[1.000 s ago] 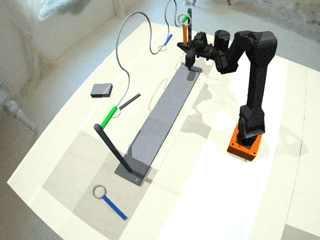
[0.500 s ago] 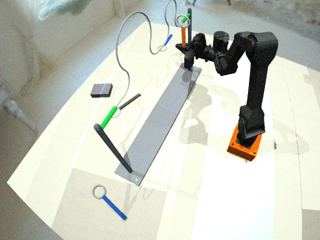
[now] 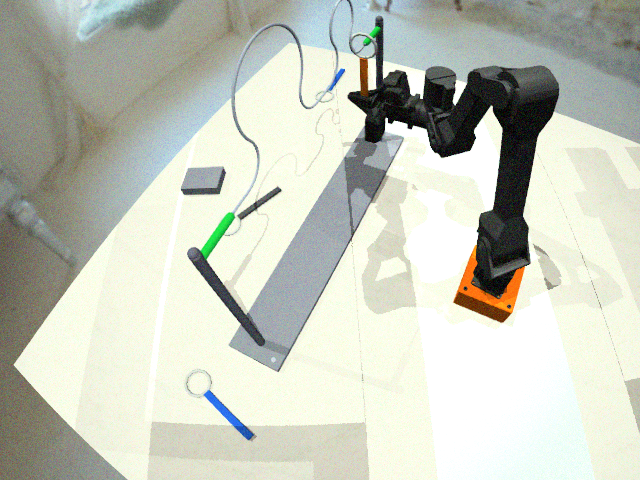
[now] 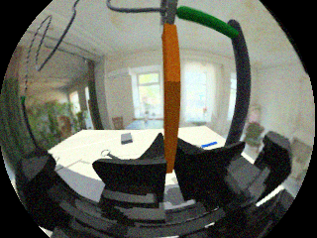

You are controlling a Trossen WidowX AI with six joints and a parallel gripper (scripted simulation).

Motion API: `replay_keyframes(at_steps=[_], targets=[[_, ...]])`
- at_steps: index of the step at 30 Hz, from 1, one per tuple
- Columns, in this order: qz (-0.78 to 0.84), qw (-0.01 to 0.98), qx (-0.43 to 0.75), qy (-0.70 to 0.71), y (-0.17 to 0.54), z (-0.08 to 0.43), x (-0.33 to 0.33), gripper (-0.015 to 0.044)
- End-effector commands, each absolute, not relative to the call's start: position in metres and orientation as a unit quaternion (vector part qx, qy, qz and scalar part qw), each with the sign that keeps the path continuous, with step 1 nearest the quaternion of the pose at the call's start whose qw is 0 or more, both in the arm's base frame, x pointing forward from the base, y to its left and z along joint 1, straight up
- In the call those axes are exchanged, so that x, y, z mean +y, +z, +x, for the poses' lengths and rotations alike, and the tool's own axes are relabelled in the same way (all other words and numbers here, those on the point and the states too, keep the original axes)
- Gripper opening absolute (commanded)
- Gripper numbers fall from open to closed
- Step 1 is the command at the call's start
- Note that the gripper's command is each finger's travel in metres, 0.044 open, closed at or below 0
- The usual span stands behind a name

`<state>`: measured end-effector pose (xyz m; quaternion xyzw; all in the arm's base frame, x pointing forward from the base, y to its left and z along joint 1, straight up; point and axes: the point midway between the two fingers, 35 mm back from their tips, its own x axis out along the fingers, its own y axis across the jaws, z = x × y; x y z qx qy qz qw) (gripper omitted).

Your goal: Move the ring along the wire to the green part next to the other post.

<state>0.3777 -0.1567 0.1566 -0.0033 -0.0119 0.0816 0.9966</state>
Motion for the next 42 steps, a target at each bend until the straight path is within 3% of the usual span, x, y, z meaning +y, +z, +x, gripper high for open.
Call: replay_keyframes(at_steps=[1,29,42], targets=[[0.005,0.997,-0.011,0.081,0.156,0.376,-0.151,-0.0150],[0.196,0.977,0.001,0.084,0.168,0.366,-0.078,-0.0150],[0.283,0.951,0.066,0.103,0.184,0.347,-0.054,-0.0150]])
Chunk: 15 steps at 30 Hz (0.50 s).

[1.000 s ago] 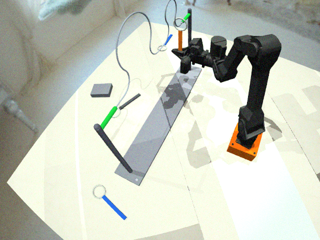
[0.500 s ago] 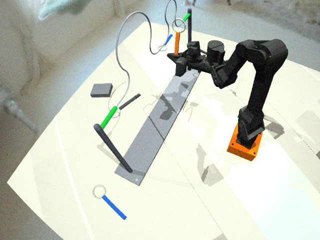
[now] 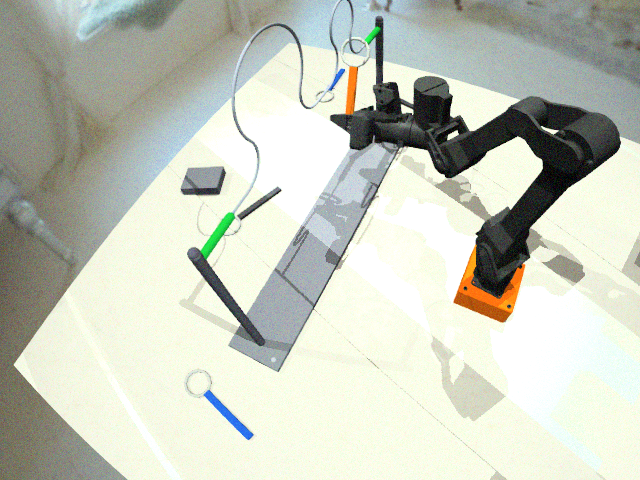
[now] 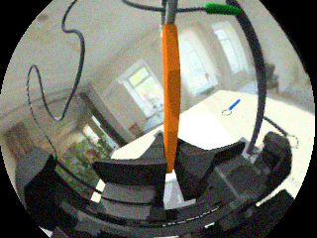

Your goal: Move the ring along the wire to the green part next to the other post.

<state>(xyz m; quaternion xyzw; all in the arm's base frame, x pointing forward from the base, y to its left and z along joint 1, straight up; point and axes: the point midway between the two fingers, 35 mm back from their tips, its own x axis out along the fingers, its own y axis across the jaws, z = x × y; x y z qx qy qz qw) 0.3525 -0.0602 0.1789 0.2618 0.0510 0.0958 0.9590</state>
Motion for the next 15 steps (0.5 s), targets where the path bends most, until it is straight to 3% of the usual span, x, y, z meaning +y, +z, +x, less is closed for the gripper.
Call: replay_keyframes(at_steps=[1,15], targets=[[0.292,0.948,0.073,0.106,0.186,0.346,-0.052,-0.0150],[0.409,0.885,0.165,0.150,0.220,0.316,-0.026,-0.0150]])
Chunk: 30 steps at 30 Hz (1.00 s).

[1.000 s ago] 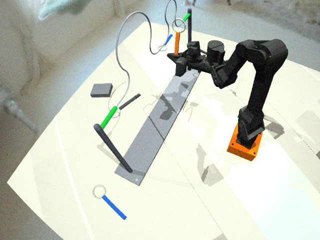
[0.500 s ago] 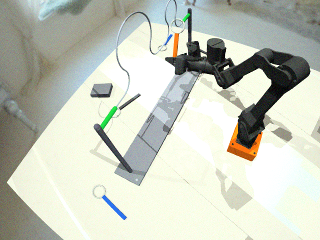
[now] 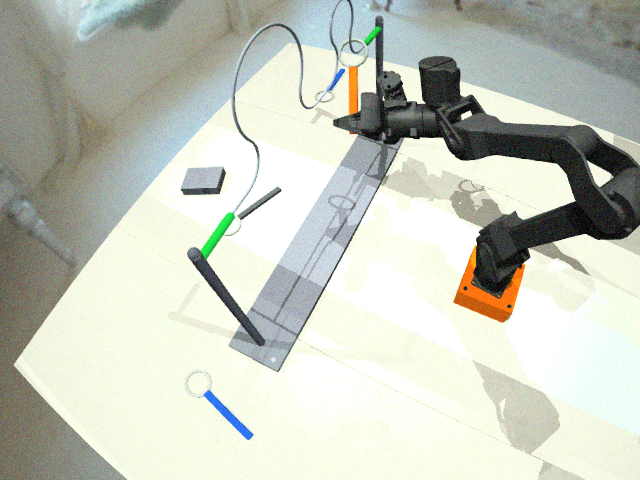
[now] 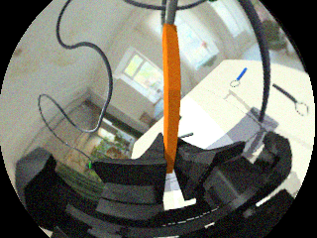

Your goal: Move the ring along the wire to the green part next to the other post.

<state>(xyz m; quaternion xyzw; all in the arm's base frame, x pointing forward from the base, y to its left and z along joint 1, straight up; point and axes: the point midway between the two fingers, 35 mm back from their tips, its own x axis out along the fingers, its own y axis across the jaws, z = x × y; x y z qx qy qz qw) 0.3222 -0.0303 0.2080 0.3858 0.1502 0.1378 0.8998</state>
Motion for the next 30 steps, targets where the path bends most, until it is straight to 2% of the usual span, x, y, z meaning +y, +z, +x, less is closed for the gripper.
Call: replay_keyframes(at_steps=[1,13,30], targets=[[0.418,0.878,0.172,0.155,0.223,0.314,-0.024,-0.0150],[0.510,0.799,0.237,0.211,0.259,0.292,-0.014,-0.0150],[0.627,0.716,0.213,0.221,0.301,0.293,-0.001,-0.0150]])
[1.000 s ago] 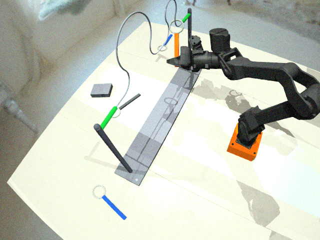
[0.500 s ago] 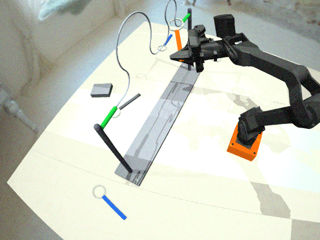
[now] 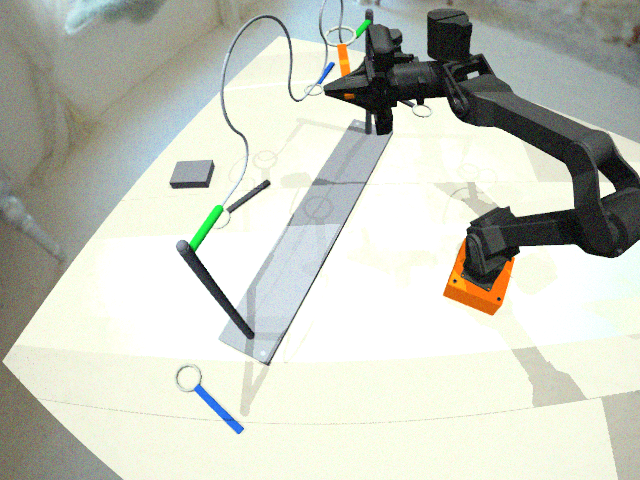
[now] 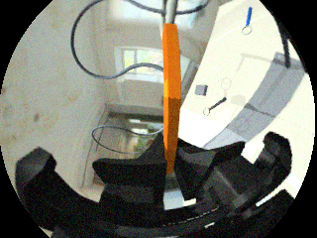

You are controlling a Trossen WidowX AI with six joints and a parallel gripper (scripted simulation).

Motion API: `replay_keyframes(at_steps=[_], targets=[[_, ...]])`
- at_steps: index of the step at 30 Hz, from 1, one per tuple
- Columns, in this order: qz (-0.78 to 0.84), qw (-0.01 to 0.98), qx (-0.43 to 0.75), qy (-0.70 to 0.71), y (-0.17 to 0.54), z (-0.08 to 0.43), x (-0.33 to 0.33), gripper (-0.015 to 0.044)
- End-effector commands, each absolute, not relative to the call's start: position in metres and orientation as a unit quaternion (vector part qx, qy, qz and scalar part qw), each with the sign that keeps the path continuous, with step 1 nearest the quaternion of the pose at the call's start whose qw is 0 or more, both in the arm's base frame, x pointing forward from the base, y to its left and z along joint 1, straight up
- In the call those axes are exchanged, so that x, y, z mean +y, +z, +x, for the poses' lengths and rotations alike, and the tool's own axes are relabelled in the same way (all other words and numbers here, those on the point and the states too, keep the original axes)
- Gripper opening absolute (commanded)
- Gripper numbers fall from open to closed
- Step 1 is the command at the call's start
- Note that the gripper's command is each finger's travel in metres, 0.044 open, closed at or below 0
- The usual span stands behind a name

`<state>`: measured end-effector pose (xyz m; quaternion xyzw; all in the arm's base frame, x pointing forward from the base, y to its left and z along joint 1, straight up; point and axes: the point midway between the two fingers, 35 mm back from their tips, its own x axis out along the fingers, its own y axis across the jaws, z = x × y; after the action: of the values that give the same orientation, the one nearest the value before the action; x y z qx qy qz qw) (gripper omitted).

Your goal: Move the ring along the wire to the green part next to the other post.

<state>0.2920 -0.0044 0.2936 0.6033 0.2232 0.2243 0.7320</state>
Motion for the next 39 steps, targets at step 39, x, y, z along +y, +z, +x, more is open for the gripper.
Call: replay_keyframes(at_steps=[39], targets=[[0.780,0.557,0.171,0.229,0.386,0.298,-0.012,-0.0150]])
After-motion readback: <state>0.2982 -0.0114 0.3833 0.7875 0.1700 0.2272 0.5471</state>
